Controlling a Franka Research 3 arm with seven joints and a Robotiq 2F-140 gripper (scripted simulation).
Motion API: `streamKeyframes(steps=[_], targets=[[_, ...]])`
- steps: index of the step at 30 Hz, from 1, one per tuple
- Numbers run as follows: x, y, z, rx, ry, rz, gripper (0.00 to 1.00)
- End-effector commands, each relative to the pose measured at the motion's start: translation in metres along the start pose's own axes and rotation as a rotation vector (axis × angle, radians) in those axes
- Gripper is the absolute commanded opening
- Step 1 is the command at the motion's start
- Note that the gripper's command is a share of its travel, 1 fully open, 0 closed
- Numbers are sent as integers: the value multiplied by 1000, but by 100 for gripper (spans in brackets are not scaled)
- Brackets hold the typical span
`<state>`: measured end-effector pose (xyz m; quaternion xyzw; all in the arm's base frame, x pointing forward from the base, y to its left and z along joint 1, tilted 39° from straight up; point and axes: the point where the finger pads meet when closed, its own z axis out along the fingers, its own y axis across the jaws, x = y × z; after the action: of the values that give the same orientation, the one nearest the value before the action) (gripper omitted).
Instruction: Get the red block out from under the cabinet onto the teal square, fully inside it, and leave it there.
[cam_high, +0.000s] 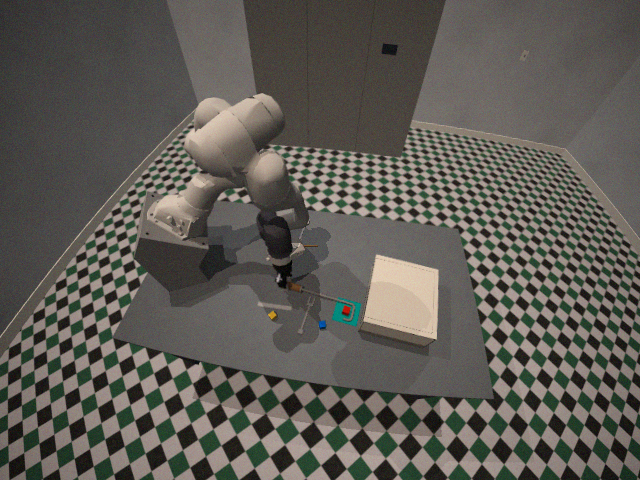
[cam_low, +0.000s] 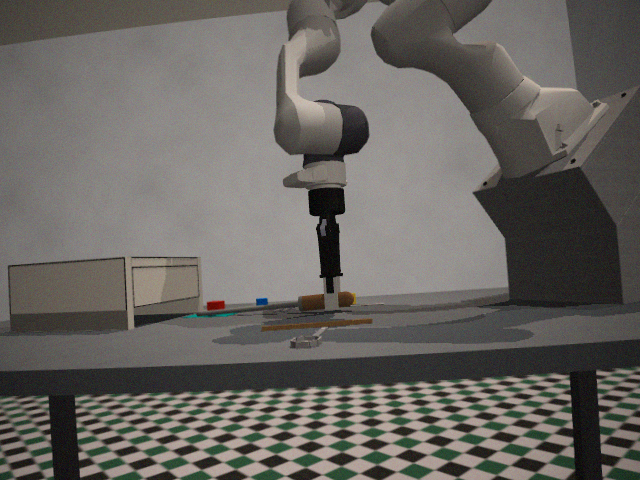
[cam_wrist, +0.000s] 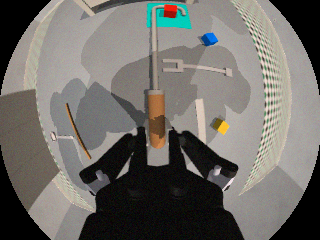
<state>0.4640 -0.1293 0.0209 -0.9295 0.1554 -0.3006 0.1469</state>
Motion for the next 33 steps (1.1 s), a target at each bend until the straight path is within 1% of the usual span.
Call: streamKeyframes(steps=[1, 3, 4, 33], targets=[[1, 1, 0, -4, 1, 2, 0], [1, 1, 0, -4, 1, 2, 0], [1, 1, 0, -4, 1, 2, 34], [1, 1, 0, -4, 1, 2, 34]])
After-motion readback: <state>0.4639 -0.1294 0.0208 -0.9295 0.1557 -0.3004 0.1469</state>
